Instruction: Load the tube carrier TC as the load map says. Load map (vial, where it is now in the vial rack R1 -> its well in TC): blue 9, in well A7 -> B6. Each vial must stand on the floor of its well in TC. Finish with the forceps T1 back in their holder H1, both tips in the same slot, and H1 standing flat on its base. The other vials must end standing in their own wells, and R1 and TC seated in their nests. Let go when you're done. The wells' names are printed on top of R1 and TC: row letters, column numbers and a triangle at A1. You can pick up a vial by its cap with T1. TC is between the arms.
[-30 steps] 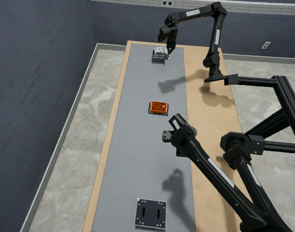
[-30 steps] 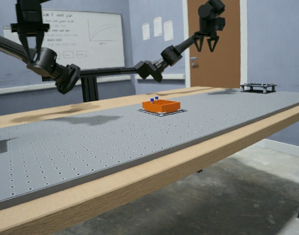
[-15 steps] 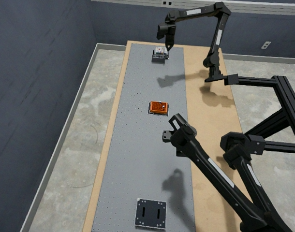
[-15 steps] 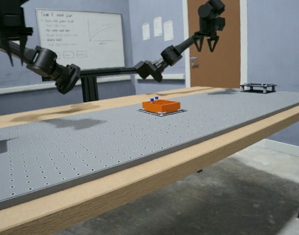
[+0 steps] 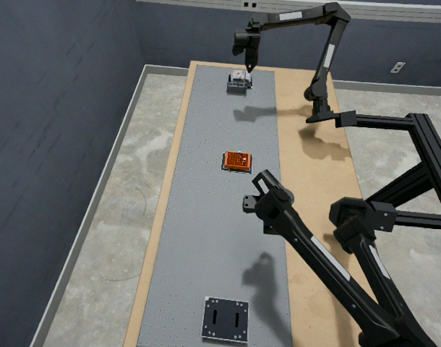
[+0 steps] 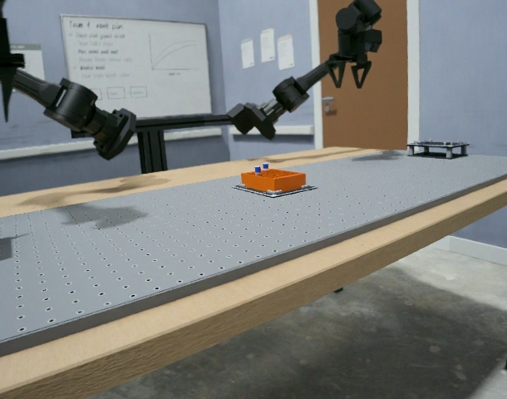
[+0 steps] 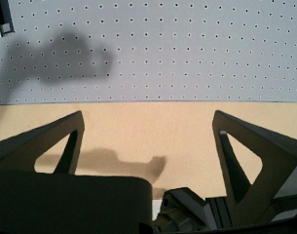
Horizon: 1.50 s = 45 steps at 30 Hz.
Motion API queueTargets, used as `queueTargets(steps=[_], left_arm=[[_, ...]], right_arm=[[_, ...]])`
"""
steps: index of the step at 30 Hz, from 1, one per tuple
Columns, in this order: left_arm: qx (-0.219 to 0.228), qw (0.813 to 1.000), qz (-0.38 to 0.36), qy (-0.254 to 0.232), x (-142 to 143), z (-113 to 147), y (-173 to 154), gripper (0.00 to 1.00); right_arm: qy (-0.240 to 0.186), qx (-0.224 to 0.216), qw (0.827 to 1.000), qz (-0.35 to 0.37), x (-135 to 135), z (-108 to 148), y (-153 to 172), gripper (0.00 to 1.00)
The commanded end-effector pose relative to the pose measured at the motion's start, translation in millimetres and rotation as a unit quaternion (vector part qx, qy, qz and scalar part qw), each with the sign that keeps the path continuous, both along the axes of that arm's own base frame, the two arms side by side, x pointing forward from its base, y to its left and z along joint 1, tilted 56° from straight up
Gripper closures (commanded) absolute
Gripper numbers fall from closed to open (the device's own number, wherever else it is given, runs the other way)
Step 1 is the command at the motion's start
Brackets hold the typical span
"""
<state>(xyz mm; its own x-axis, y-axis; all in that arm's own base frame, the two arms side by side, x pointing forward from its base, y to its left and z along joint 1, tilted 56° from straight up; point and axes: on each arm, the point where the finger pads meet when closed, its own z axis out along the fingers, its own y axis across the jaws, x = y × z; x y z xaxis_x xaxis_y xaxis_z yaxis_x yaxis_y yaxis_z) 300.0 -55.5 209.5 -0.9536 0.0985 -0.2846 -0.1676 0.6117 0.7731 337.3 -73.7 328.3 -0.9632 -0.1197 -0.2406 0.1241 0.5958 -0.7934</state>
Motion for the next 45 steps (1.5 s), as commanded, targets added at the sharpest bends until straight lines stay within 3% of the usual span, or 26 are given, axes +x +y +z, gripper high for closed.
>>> queueTargets(steps=[1,9,10,12,15,21,24,45], left_arm=[[-0.003,1.0,0.002,-0.007,4,7,-3,0.0],[-0.003,1.0,0.002,-0.007,4,7,-3,0.0],[-0.003,1.0,0.002,-0.007,4,7,-3,0.0],[-0.003,1.0,0.002,-0.007,4,7,-3,0.0],[-0.003,1.0,0.002,-0.007,4,7,-3,0.0],[-0.003,1.0,0.002,-0.007,4,7,-3,0.0],[-0.003,1.0,0.002,-0.007,4,7,-3,0.0],[-0.003,1.0,0.002,-0.007,4,7,-3,0.0]], right_arm=[[-0.013,0.003,1.0,0.011,7,28,-12,0.77],[-0.005,0.0,1.0,0.011,14,39,-29,0.77],[0.013,-0.002,1.0,0.011,8,26,-33,0.77],[-0.01,0.0,1.0,0.011,13,51,-38,0.77],[-0.012,-0.001,1.0,0.011,13,61,-47,0.77],[0.019,-0.002,0.999,0.025,18,36,-37,0.77],[0.004,-0.002,1.0,0.015,14,49,-41,0.77],[0.014,-0.003,1.0,0.024,21,40,-37,0.77]])
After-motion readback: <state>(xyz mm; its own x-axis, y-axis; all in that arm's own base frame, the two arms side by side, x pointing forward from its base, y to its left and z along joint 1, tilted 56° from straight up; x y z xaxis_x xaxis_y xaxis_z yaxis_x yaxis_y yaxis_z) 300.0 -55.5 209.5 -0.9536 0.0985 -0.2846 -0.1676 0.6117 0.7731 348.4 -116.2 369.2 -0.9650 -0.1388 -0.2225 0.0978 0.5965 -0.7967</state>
